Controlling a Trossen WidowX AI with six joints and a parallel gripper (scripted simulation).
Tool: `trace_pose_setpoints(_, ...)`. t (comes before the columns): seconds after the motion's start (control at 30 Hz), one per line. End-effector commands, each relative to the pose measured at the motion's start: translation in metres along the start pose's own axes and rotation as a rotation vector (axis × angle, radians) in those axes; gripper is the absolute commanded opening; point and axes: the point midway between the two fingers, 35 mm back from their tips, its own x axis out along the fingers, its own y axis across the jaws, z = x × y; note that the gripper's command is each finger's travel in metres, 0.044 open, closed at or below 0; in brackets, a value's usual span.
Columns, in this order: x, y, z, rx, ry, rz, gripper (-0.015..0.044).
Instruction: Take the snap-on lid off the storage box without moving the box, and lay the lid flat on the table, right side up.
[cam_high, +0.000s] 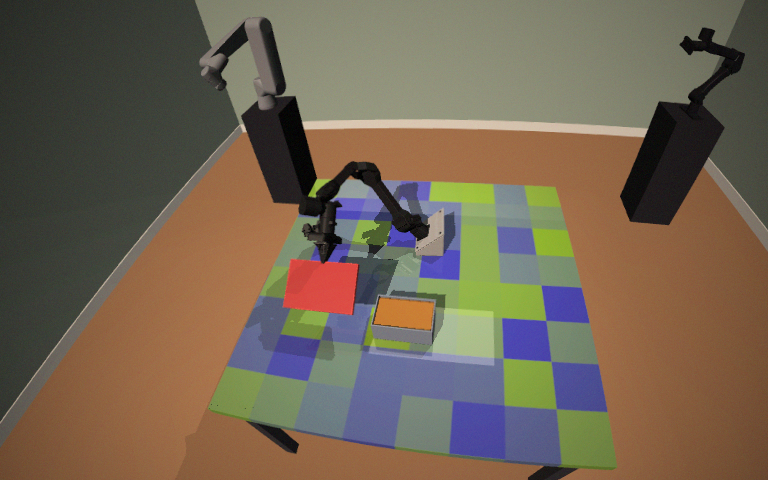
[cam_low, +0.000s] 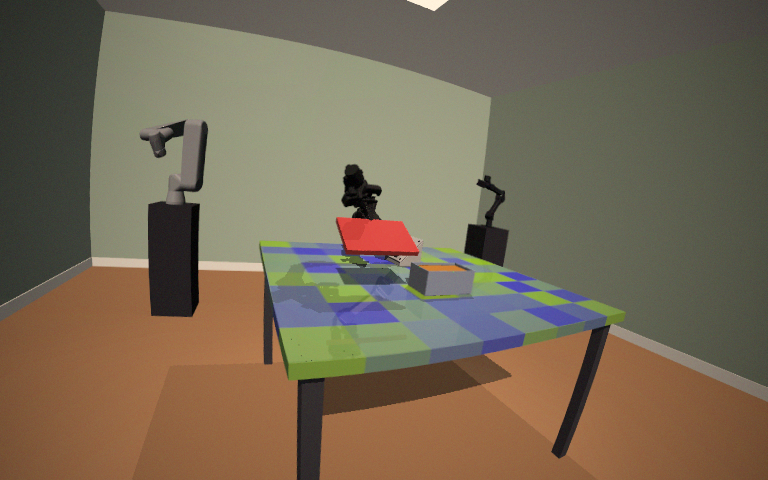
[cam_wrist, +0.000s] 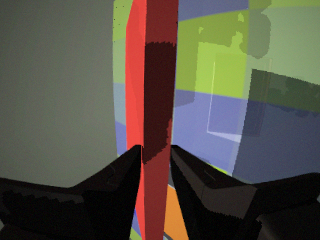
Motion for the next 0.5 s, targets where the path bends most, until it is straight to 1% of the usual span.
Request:
trace_pose_setpoints(0.0,0.001,-0.002,-0.002,-0.001,0.003,0.014,0.0000)
trace_pose_setpoints(0.47,0.009,-0.012,-0.002,-0.002,0.002,0.015,0.0000)
